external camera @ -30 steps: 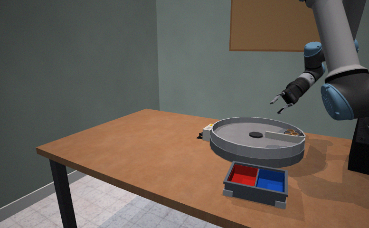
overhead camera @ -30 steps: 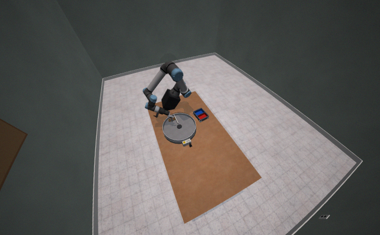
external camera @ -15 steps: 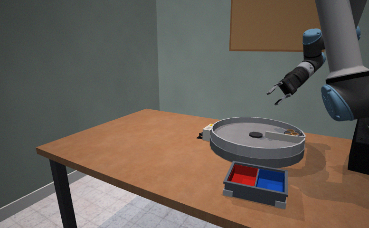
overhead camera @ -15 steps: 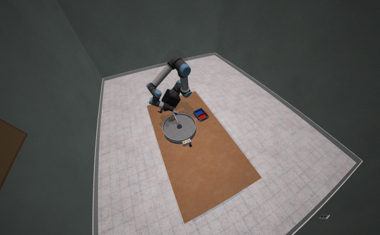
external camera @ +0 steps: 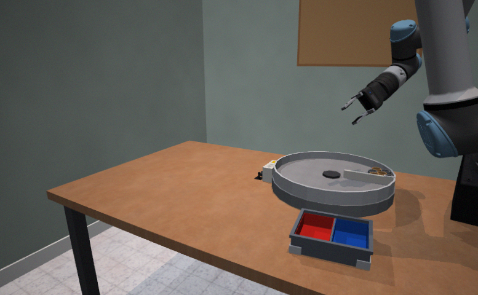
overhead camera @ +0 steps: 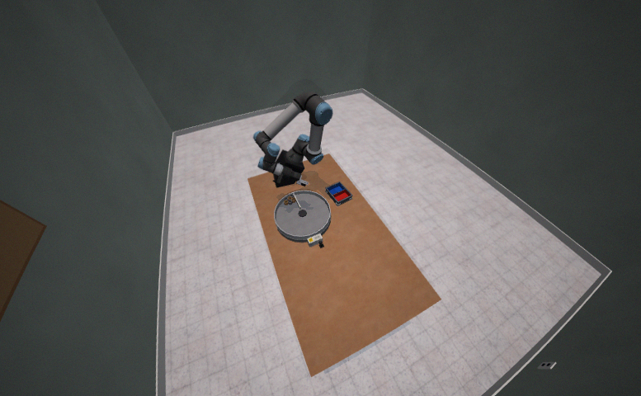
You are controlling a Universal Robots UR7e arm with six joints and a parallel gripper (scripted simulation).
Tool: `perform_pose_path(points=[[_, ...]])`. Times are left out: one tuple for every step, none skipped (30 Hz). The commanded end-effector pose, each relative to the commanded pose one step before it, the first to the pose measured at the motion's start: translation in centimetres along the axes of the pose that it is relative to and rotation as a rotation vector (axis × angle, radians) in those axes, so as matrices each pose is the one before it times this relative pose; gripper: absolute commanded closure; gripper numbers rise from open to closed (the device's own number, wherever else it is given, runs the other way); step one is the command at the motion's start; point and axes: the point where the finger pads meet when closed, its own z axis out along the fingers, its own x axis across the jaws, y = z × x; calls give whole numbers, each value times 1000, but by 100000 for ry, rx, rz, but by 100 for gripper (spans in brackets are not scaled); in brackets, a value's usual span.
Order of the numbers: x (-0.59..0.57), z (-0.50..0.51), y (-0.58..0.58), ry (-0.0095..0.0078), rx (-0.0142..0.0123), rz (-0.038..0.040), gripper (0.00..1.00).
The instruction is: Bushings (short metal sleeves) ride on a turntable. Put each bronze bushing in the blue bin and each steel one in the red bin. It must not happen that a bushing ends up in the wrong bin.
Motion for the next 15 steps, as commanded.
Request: perform_pose_path(points=[[-2809,1224,2730,12,66,-66,0],[-492,240,508,0,-1,0,0],[-214,96,210,0,1,0,0],[0,0,0,0,0,0,0],[0,0,0,0,0,0,0],[0,0,0,0,0,0,0],[-706,336,718,0,0,0,0],[0,0,0,0,0,0,0],[0,0,0,0,0,0,0],[-706,336,718,0,0,0,0],[-706,336,718,0,0,0,0],[-706,336,718,0,0,0,0],[-700,333,711,0,0,0,0],[-7,3,7,0,0,0,0],[0,0,0,0,0,0,0]])
